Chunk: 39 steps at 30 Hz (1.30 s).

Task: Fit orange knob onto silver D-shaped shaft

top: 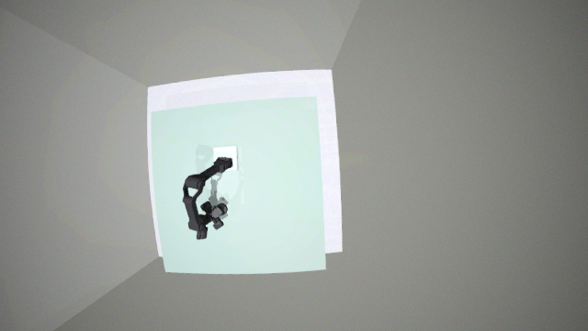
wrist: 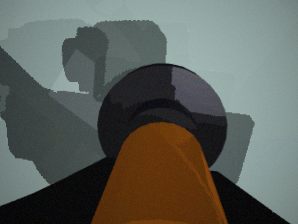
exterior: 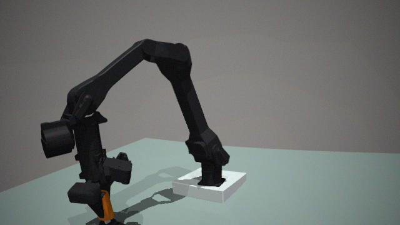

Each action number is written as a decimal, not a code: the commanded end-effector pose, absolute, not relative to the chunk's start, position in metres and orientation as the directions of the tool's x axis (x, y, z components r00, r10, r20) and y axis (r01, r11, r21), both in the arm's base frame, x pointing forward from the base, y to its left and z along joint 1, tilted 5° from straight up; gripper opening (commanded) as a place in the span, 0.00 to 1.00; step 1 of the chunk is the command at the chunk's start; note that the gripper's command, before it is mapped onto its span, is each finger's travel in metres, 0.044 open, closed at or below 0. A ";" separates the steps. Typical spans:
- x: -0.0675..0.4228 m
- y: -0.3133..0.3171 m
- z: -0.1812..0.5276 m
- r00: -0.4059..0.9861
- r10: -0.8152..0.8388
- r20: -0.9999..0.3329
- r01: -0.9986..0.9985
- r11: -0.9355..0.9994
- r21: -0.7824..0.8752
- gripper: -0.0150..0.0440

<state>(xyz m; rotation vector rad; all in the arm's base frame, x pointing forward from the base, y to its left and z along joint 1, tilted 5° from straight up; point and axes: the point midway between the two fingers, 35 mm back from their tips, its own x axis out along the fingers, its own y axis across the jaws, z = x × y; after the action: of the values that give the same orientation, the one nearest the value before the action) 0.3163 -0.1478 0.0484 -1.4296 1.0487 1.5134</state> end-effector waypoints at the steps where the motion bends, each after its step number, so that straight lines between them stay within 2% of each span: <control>1: 0.317 -0.148 0.048 -0.053 0.003 -0.999 -0.933 -0.358 0.048 0.25; 13: 0.317 -0.148 0.047 -0.053 0.003 -0.999 -0.933 -0.358 0.048 0.25; 21: 0.317 -0.148 0.047 -0.053 0.003 -0.999 -0.955 -0.292 0.050 0.25; 26: 0.317 -0.148 0.047 -0.053 0.003 -0.999 -0.929 -0.366 0.048 0.25; 39: 0.316 -0.148 0.047 -0.053 0.003 -0.999 -0.931 -0.363 0.048 0.25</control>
<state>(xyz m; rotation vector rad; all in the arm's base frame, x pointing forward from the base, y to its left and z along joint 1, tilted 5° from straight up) 0.3158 -0.1474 0.0465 -1.4386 1.0359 1.5268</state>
